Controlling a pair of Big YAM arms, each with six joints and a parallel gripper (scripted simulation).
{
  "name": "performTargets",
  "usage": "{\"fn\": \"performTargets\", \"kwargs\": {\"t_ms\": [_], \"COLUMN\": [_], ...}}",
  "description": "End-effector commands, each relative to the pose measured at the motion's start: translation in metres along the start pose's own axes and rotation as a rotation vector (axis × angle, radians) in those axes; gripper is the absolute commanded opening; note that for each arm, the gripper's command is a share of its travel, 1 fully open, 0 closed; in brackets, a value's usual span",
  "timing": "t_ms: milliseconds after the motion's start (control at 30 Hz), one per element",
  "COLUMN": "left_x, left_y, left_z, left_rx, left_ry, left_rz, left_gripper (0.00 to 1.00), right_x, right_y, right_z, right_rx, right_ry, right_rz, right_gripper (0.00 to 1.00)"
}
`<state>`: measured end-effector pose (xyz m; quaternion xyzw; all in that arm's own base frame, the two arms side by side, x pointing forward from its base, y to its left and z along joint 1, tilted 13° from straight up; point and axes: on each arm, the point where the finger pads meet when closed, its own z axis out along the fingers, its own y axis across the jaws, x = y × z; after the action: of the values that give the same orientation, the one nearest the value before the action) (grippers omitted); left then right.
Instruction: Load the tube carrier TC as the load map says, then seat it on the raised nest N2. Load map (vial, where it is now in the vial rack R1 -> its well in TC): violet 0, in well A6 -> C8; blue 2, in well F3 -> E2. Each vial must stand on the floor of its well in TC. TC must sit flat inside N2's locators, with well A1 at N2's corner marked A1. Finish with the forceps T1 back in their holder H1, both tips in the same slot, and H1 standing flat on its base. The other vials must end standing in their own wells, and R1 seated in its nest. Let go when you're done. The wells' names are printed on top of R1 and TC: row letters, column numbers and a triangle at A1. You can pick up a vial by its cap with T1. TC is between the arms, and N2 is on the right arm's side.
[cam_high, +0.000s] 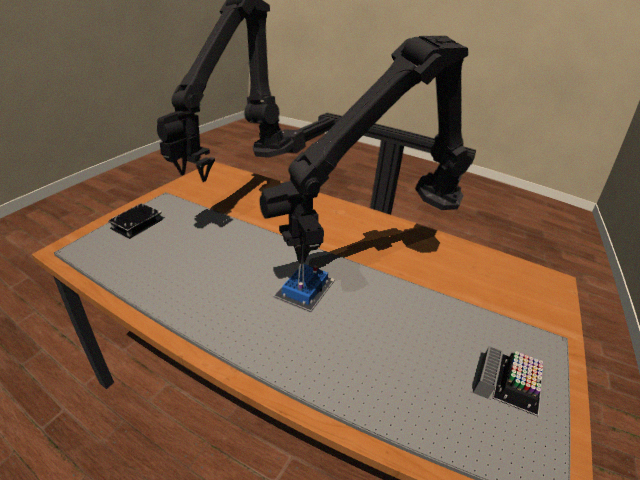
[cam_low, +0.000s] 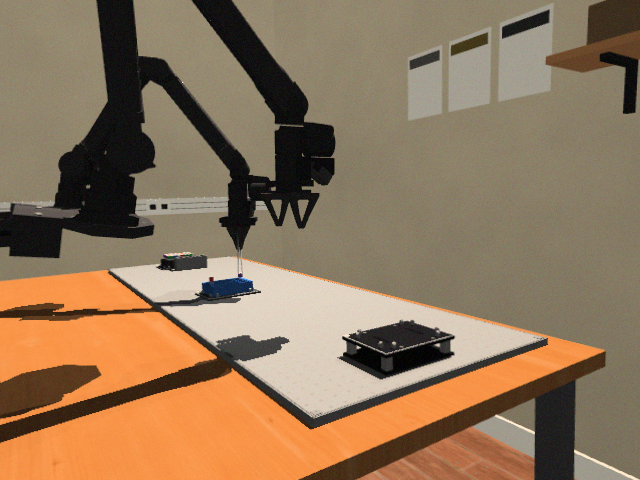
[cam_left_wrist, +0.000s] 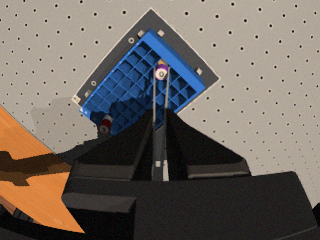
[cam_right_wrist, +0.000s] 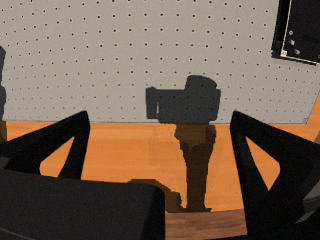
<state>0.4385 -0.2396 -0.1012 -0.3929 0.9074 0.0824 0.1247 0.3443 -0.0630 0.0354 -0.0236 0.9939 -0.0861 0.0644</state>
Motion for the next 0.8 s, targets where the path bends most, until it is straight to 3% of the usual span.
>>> {"fn": "performTargets", "kwargs": {"t_ms": [0,67,767], "left_x": [-0.007,-0.006,-0.002], "left_y": [-0.018,-0.018,-0.018], "left_z": [0.002,-0.011,-0.012], "left_rx": [0.029,0.028,0.028], "left_ry": [-0.006,-0.006,-0.006], "left_rz": [-0.011,-0.009,-0.007], "left_gripper": [0.09,0.09,0.09], "right_x": [-0.033,-0.033,-0.033], "right_y": [-0.01,-0.01,-0.01], "right_z": [-0.019,-0.019,-0.019], "right_rx": [0.015,0.015,0.015], "right_ry": [-0.078,-0.078,-0.078], "right_rz": [0.031,0.031,0.031], "right_gripper": [1.0,1.0,1.0]}}
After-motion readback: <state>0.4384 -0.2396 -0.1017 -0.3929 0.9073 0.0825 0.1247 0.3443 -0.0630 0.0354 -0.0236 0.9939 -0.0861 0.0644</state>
